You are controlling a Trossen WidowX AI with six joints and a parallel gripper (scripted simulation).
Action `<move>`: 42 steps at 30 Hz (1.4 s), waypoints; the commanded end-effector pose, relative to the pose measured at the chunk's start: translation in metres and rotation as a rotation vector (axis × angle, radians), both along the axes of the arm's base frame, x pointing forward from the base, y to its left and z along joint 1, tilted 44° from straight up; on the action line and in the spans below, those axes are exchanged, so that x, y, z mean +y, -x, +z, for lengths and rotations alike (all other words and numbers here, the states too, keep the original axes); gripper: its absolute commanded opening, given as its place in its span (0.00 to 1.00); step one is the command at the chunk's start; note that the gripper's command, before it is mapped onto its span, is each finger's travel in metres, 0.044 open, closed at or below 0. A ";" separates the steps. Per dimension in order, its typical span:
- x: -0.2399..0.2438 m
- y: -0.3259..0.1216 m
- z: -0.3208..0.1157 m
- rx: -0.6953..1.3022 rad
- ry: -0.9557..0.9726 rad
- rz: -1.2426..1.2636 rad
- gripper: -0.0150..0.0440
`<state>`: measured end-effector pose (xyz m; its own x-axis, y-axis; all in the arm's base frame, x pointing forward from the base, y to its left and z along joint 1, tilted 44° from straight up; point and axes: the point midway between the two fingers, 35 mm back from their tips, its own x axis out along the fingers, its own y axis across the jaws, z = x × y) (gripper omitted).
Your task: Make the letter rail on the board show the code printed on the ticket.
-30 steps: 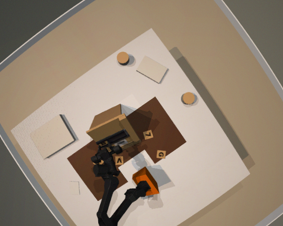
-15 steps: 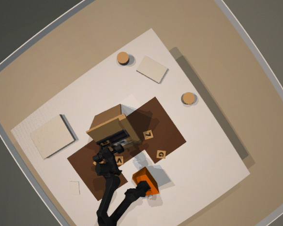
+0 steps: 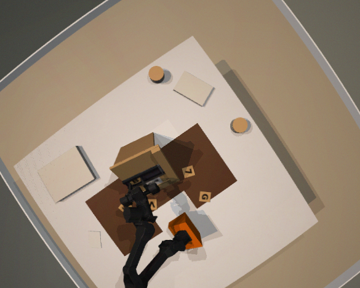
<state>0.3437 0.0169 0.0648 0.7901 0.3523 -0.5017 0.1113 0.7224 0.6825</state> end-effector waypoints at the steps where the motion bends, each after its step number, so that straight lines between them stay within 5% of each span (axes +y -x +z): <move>1: -0.002 0.001 -0.004 0.002 0.002 0.003 0.25; 42: -0.022 0.004 -0.023 0.002 0.003 0.003 0.25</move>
<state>0.3406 -0.0038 0.0454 0.7898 0.3513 -0.5028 0.1117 0.7236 0.6811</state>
